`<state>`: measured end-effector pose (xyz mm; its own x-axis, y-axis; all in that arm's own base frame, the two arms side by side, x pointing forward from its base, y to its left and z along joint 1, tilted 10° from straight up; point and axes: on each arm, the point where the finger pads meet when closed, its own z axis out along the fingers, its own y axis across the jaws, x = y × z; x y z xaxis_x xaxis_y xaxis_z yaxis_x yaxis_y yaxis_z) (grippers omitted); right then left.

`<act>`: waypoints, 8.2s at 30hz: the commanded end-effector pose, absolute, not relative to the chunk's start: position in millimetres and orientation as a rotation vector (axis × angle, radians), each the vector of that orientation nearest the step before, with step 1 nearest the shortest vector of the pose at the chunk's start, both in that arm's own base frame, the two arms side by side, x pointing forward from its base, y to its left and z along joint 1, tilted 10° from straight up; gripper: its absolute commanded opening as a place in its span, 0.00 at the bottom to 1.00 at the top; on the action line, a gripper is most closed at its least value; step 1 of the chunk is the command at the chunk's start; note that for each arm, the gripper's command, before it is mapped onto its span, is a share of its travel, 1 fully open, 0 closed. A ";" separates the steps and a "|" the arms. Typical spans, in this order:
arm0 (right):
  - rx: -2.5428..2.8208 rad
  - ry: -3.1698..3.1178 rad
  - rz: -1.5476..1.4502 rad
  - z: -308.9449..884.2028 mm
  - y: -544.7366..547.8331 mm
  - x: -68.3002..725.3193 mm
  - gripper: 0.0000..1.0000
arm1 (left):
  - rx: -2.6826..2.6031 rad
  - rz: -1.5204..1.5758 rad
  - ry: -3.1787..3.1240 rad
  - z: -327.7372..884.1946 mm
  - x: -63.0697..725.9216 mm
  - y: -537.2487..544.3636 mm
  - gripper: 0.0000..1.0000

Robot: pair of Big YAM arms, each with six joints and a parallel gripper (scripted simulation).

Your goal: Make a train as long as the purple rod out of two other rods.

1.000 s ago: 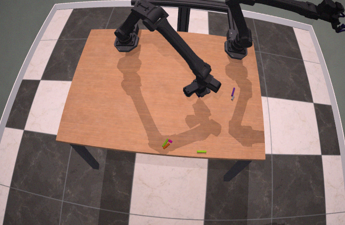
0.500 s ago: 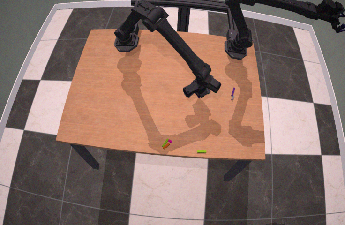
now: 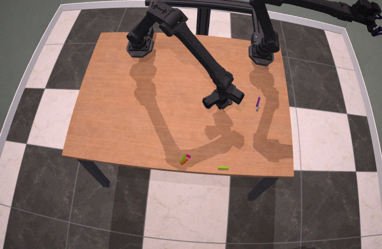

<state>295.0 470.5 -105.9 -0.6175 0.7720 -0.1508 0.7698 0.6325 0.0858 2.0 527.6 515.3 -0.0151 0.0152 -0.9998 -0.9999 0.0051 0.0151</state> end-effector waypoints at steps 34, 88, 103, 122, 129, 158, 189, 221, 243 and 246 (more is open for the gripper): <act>1.277 2.673 0.082 -98.8 486.2 307.4 0.04 | -1.173 1.245 1.160 530.9 -5.3 522.0 1.00; 1.282 2.669 0.127 9.2 500.7 288.5 0.23 | -1.173 1.245 1.160 530.9 -5.3 522.0 1.00; 1.273 2.677 0.061 -3.3 487.1 281.6 1.00 | -1.173 1.245 1.160 530.9 -5.3 522.0 1.00; 1.273 2.677 0.061 -3.3 487.1 281.6 1.00 | -1.173 1.245 1.160 530.9 -5.3 522.0 1.00; 1.248 2.688 0.068 -2.1 491.4 285.1 1.00 | -1.173 1.245 1.160 530.9 -5.3 522.0 1.00; 0.302 2.947 -0.031 -1.5 524.5 351.0 1.00 | -1.173 1.245 1.160 530.9 -5.3 522.0 1.00; -0.977 2.820 -0.139 5.9 550.9 424.3 1.00 | -1.173 1.245 1.160 530.9 -5.3 522.0 1.00; -2.190 2.101 -0.236 10.1 559.7 498.5 1.00 | -1.173 1.245 1.160 530.9 -5.3 522.0 1.00; -2.744 1.398 -0.276 10.9 557.7 537.2 1.00 | -1.173 1.245 1.160 530.9 -5.3 522.0 1.00; -2.807 1.285 -0.281 10.9 553.4 546.2 1.00 | -1.173 1.245 1.160 530.9 -5.3 522.0 1.00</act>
